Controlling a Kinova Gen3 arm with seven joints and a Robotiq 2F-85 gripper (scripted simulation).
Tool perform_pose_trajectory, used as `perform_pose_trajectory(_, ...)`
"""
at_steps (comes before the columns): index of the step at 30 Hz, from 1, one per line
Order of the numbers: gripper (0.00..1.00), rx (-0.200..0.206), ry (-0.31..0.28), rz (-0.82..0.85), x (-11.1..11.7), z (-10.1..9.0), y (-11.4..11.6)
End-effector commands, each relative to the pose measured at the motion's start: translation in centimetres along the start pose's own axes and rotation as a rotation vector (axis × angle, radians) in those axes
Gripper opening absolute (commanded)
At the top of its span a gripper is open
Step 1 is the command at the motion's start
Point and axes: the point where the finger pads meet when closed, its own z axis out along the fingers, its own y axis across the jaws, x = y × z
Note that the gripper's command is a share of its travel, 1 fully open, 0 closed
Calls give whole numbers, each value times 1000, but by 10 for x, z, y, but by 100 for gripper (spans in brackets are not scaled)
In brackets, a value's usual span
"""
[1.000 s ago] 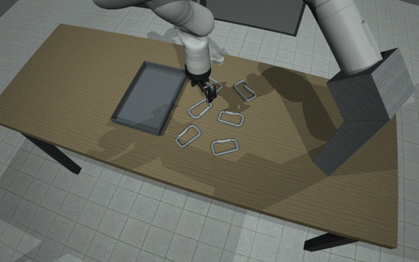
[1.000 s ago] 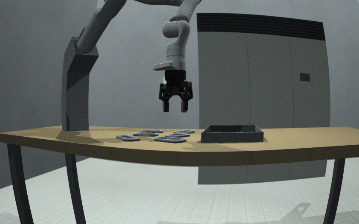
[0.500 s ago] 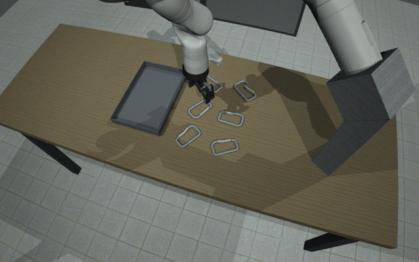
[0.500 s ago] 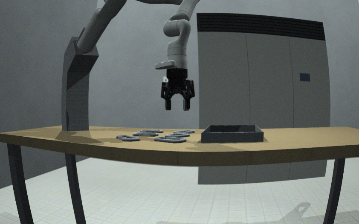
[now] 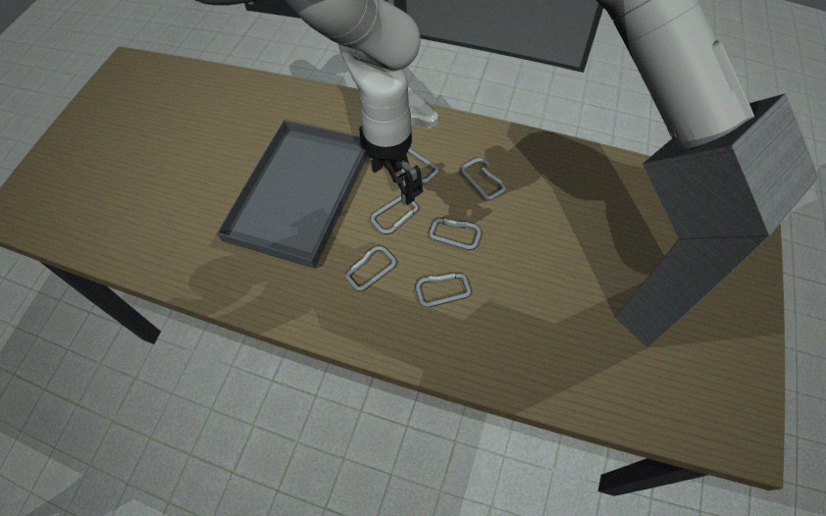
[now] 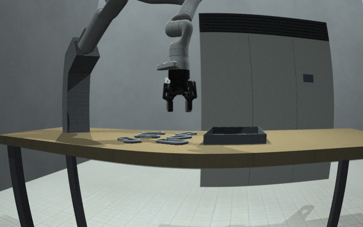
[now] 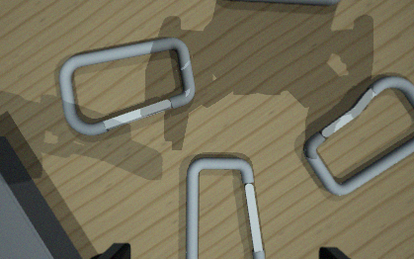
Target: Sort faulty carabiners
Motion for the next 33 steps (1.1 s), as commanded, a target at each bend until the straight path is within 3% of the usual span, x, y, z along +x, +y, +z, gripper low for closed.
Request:
perform_pose_trajectory(1,100,0,-1,0,0,0,0)
perform_pose_trajectory(6,100,0,-1,0,0,0,0)
perform_pose_trajectory(7,100,0,-1,-19,-51,-10,31)
perform_pose_trajectory(23,100,0,-1,-19,-51,-10,31)
perform_pose_trajectory(24,100,0,2,-37,-97,-19,59)
perform_pose_trajectory(33,100,0,2,-37,-97,-19,59)
